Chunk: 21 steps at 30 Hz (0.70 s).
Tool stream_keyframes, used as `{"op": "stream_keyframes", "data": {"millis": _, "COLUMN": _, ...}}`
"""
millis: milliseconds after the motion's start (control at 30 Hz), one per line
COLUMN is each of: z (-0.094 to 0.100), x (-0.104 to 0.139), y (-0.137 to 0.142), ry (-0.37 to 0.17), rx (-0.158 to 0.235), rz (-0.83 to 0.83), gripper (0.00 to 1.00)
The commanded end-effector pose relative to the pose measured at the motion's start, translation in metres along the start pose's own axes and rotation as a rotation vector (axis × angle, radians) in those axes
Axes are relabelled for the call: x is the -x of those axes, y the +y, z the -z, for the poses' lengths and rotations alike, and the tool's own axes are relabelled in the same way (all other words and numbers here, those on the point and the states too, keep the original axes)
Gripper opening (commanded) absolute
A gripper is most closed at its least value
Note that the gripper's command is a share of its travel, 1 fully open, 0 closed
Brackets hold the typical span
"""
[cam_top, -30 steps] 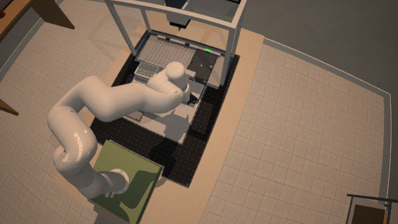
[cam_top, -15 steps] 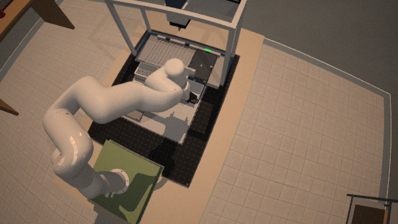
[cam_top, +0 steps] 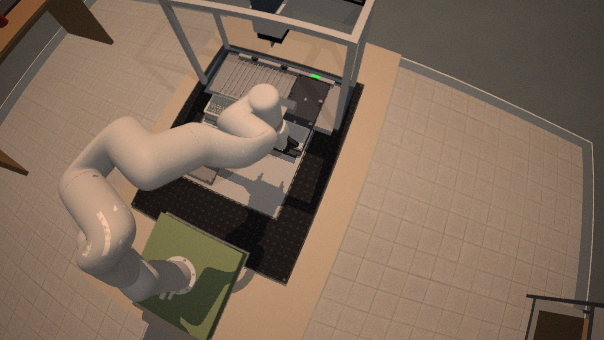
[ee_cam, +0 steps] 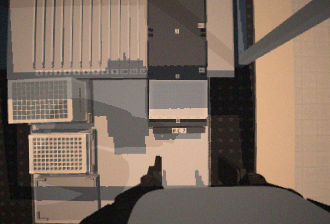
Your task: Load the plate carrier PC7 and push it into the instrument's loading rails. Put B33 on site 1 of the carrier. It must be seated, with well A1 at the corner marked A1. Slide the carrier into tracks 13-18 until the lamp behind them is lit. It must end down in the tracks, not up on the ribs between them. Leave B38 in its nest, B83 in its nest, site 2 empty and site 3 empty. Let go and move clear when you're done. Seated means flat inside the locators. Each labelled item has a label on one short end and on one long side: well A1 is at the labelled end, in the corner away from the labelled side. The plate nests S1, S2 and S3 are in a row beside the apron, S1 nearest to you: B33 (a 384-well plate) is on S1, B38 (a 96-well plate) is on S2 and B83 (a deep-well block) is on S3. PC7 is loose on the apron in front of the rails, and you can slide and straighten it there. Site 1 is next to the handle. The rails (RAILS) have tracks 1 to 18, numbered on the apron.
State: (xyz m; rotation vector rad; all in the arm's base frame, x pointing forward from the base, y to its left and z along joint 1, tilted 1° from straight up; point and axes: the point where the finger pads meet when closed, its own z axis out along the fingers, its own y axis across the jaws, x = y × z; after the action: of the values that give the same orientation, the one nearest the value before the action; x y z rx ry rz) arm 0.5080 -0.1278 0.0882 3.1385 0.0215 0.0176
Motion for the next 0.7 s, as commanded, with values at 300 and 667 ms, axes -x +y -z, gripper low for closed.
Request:
{"op": "stream_keyframes", "data": {"millis": 300, "z": 0.02, "x": -0.001, "y": 0.0, "ry": 0.004, "rx": 0.001, "rz": 0.0, "gripper": 0.81}}
{"op": "stream_keyframes", "data": {"millis": 667, "z": 0.038, "x": -0.001, "y": 0.0, "ry": 0.004, "rx": 0.001, "rz": 0.0, "gripper": 0.81}}
